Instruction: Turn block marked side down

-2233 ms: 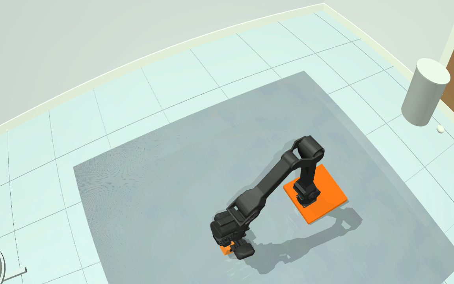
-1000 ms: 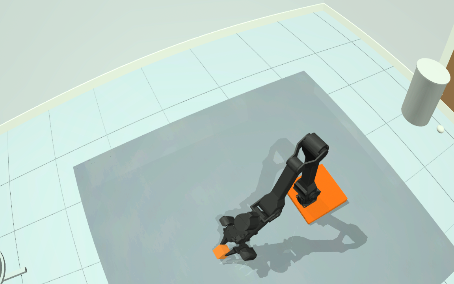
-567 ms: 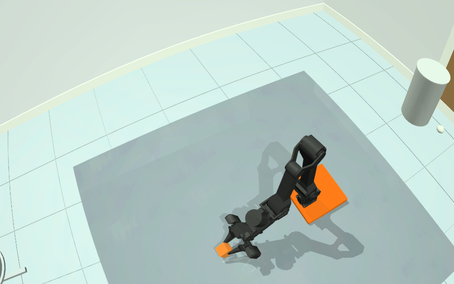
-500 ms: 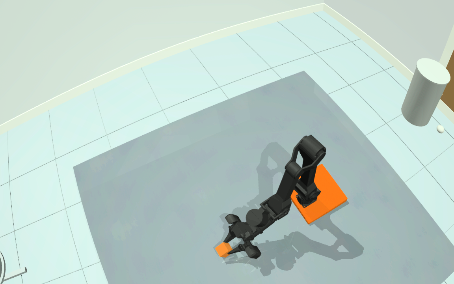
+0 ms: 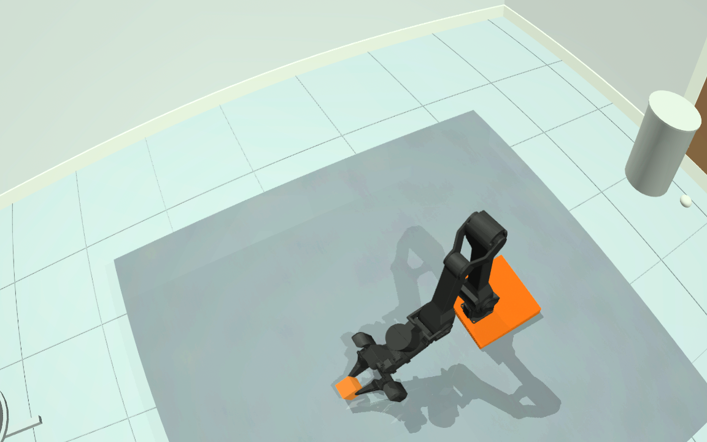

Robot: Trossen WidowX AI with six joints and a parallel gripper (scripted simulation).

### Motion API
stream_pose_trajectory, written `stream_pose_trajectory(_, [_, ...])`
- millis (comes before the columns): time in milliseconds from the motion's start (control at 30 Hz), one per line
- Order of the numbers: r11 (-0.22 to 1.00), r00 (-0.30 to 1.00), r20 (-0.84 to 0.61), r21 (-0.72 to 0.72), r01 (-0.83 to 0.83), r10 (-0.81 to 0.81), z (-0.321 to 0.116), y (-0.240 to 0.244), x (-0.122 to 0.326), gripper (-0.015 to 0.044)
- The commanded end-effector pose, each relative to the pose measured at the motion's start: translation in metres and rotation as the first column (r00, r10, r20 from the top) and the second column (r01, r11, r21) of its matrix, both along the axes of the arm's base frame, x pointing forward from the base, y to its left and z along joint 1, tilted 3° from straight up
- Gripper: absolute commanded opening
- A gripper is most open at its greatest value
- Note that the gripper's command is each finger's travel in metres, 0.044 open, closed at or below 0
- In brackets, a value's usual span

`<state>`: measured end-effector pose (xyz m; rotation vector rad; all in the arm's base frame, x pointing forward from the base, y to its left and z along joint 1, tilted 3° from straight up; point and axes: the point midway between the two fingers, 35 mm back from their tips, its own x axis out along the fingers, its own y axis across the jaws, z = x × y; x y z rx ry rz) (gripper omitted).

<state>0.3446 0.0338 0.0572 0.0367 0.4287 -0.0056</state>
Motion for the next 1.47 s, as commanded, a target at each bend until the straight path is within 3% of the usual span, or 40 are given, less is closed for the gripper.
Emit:
stream_pose_trajectory(0, [1.0,1.0,0.002,-0.006,0.002,-0.002,0.0,-0.0007,-0.0003,0.0053])
stream_pose_trajectory(500, [1.0,1.0,0.002,-0.006,0.002,-0.002,0.0,-0.0007,-0.0003,0.044])
stream_pose_trajectory(1433, [1.0,1.0,0.002,-0.006,0.002,-0.002,0.0,-0.0007,-0.0003,0.044])
